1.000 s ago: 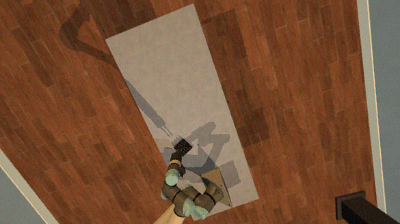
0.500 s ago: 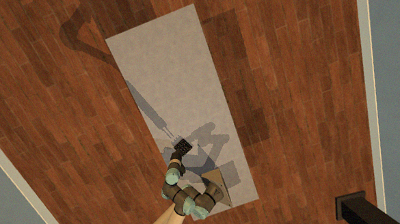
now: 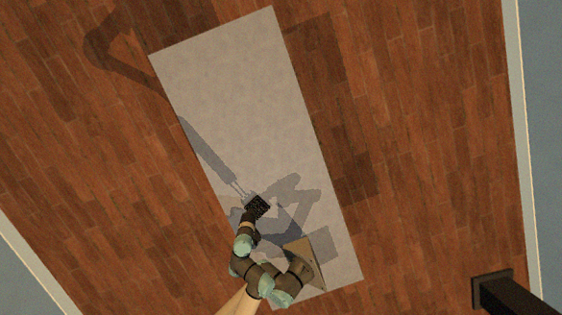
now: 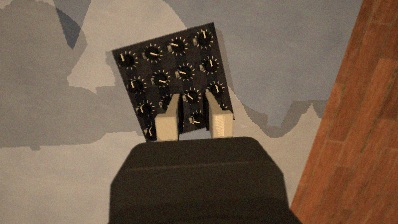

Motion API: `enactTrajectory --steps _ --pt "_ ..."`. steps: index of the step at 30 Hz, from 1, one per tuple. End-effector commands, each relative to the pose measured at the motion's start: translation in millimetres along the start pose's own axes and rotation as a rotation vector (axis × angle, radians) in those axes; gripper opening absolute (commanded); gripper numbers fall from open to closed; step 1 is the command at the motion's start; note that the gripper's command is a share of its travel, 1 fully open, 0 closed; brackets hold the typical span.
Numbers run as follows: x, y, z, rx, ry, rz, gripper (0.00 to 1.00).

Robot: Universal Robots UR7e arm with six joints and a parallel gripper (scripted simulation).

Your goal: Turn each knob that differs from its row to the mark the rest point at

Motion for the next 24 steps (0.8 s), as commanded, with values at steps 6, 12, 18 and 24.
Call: enactTrajectory --steps 6,12,18,24 --pt "0.5 13.1 0.1 -0.001 0.000 -0.001 0.46" --pt "0.5 16.3 0.1 0.000 0.000 -0.001 0.46" --pt "0.6 19.0 0.2 0.000 0.000 -0.001 0.46" --pt "0.6 19.6 0.2 0.000 0.000 -0.001 0.46"
Point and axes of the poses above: the point where the finger pads meet when closed, its own y axis out along the fingers, its own z axis across the jaws, x = y × z, the point moved 7 cm from there along -y, back along the fingers, and after that the axes turned 13 degrees about y, right-handed, at the moved point
